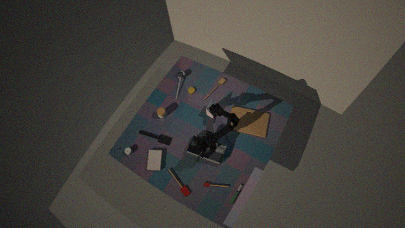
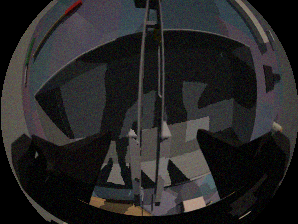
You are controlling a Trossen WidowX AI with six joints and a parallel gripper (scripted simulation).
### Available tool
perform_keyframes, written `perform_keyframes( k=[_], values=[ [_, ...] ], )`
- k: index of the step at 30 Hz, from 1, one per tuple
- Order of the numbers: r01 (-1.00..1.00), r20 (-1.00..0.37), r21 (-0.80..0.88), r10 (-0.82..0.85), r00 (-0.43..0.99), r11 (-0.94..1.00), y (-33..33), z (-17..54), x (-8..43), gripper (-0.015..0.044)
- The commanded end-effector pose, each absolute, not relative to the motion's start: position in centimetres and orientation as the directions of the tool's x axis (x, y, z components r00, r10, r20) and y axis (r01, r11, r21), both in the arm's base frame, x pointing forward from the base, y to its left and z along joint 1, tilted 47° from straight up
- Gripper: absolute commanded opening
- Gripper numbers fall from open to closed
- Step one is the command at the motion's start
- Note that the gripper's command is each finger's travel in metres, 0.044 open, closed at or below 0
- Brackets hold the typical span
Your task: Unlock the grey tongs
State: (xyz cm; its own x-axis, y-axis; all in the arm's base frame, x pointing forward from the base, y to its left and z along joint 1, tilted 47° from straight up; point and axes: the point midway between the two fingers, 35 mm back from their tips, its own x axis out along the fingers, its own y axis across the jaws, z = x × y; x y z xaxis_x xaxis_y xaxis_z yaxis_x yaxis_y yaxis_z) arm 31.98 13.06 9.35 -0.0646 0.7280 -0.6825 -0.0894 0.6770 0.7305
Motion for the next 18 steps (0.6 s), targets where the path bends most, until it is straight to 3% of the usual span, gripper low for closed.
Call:
perform_keyframes(
  k=[1, 7, 18],
  values=[
    [-0.084, -0.679, 0.734, 0.731, -0.066, 0.674, 13.67, 8.88, 31.81, 0.0440],
    [-0.084, -0.678, 0.734, 0.732, -0.066, 0.673, 14.09, 8.53, 31.71, 0.0440],
    [-0.090, -0.681, 0.732, 0.729, -0.066, 0.676, 13.84, 8.70, 31.78, 0.0151]
  ],
)
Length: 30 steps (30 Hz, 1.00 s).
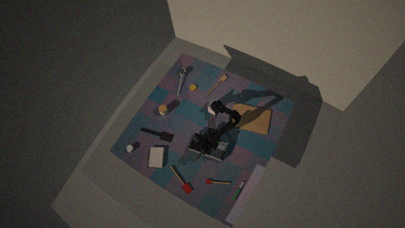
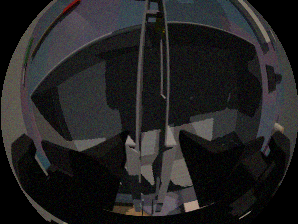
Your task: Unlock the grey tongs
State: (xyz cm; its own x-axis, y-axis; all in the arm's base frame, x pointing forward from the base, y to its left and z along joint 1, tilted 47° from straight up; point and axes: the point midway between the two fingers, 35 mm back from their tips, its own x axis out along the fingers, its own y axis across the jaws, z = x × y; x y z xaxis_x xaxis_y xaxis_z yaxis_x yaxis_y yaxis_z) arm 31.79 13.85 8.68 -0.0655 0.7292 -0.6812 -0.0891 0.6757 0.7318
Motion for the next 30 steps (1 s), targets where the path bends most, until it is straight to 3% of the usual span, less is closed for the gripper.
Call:
perform_keyframes(
  k=[1, 17, 24, 30],
  values=[
    [-0.090, -0.681, 0.732, 0.729, -0.066, 0.676, 13.8, 8.7, 31.8, 0.0125],
    [-0.090, -0.681, 0.732, 0.729, -0.066, 0.676, 13.8, 8.7, 31.8, 0.0018],
    [-0.088, -0.682, 0.731, 0.728, -0.065, 0.677, 13.3, 9.1, 32.0, -0.0150],
    [-0.070, -0.687, 0.726, 0.724, -0.059, 0.684, 8.2, 13.5, 33.0, -0.0150]
  ],
)
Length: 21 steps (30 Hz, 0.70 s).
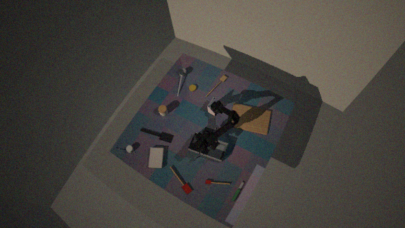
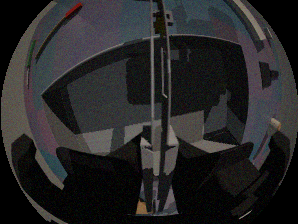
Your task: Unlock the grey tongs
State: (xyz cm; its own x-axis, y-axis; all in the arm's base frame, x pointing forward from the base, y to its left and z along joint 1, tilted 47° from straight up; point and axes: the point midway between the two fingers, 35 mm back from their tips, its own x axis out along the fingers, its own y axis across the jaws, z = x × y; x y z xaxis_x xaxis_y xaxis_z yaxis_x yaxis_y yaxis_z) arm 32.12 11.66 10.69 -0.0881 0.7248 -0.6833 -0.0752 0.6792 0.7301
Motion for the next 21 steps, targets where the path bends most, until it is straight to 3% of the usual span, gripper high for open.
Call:
perform_keyframes(
  k=[1, 5, 21],
  values=[
    [-0.066, -0.686, 0.728, 0.725, -0.058, 0.683, 7.0, 14.6, 33.0, -0.0150],
    [-0.056, -0.679, 0.734, 0.732, -0.056, 0.677, 4.3, 17.4, 32.6, -0.0150],
    [-0.063, -0.678, 0.735, 0.732, -0.060, 0.675, 4.7, 17.4, 32.4, -0.0150]
  ],
)
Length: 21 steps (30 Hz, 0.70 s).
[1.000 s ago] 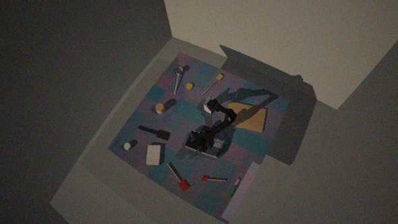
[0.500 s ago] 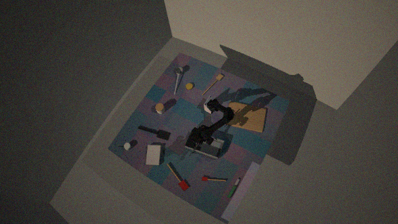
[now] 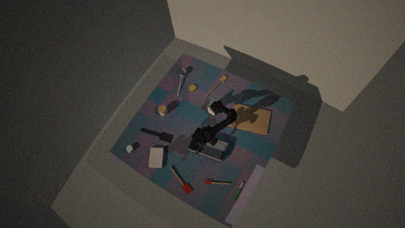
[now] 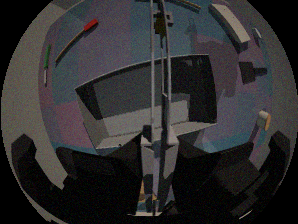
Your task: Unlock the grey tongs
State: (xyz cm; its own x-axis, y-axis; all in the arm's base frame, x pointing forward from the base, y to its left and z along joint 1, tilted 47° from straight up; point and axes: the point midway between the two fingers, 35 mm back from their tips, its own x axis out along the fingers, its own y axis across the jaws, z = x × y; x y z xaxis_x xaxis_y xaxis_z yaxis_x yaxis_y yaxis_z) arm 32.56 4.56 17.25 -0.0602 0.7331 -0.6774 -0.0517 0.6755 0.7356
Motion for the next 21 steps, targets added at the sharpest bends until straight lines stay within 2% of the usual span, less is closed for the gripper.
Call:
perform_keyframes(
  k=[1, 21],
  values=[
    [-0.075, -0.679, 0.734, 0.732, -0.059, 0.675, 4.9, 17.6, 32.3, -0.0150],
    [-0.506, -0.693, 0.629, 0.721, -0.021, 0.590, 10.5, 24.3, 26.2, -0.0150]
  ],
)
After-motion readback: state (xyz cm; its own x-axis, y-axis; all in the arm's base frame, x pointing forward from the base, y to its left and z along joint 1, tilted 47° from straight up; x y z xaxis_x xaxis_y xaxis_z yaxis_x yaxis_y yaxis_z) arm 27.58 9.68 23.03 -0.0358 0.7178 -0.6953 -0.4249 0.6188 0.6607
